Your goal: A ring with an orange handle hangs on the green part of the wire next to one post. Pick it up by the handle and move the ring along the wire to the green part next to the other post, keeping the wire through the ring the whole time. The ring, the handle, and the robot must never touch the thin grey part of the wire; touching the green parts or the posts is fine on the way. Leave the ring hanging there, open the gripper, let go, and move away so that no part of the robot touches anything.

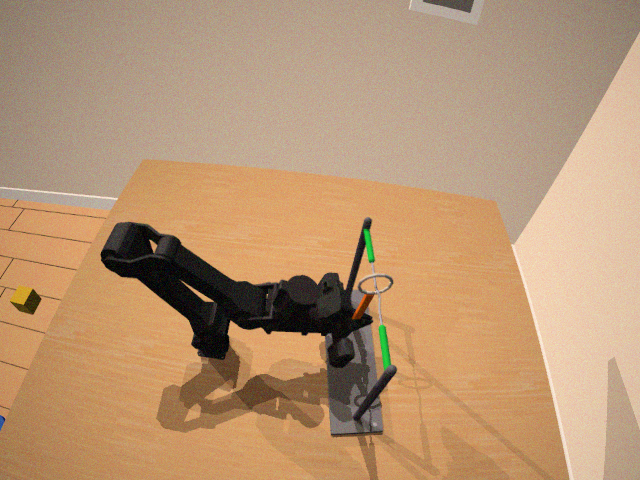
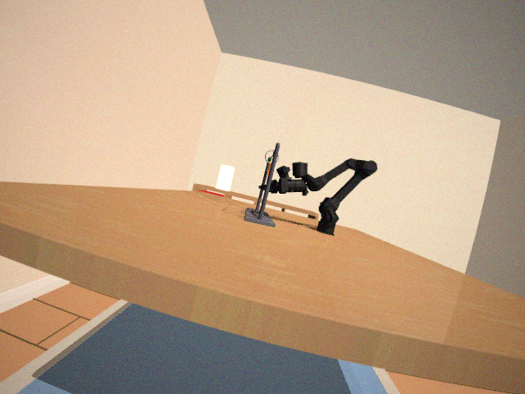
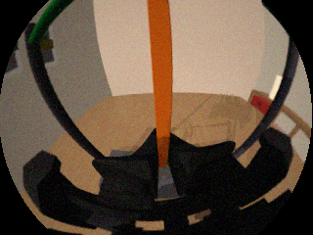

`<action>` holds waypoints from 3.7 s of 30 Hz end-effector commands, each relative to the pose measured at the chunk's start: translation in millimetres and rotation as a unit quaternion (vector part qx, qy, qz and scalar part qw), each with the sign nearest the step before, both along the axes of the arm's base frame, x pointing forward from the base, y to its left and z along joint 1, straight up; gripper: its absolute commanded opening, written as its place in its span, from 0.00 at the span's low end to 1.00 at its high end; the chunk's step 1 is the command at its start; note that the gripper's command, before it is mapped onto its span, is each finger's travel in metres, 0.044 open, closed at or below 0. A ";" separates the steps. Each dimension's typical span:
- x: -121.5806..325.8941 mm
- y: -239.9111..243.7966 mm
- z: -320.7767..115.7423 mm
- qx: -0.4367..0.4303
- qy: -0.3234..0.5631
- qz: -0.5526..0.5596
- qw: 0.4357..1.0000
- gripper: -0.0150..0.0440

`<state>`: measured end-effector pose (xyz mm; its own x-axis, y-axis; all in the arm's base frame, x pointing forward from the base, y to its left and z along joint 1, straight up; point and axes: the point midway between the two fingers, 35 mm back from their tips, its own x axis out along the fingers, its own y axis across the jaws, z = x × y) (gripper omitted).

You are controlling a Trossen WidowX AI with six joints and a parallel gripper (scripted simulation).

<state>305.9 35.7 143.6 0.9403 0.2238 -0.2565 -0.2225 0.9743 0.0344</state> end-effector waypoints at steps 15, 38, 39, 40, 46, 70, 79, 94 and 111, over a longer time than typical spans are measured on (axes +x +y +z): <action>-4.1 15.7 5.5 -0.008 0.002 -0.015 1.000 0.00; -6.5 36.8 5.5 -0.013 0.000 -0.006 1.000 0.00; -6.6 37.8 5.6 -0.013 0.000 -0.006 1.000 0.00; -6.7 38.8 5.6 -0.013 0.000 -0.005 1.000 0.00; -7.4 44.8 5.6 -0.012 0.000 -0.004 1.000 0.00; -8.4 59.0 -6.1 -0.011 0.000 -0.001 1.000 0.00; -8.8 59.0 -14.9 -0.011 0.000 -0.001 1.000 0.00; -8.8 59.0 -14.9 -0.011 0.000 -0.001 1.000 0.00; -10.5 59.3 -14.0 -0.012 0.000 0.001 1.000 0.53</action>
<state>296.7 95.4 128.7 0.9392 0.2207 -0.2630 -0.2257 0.9741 0.0114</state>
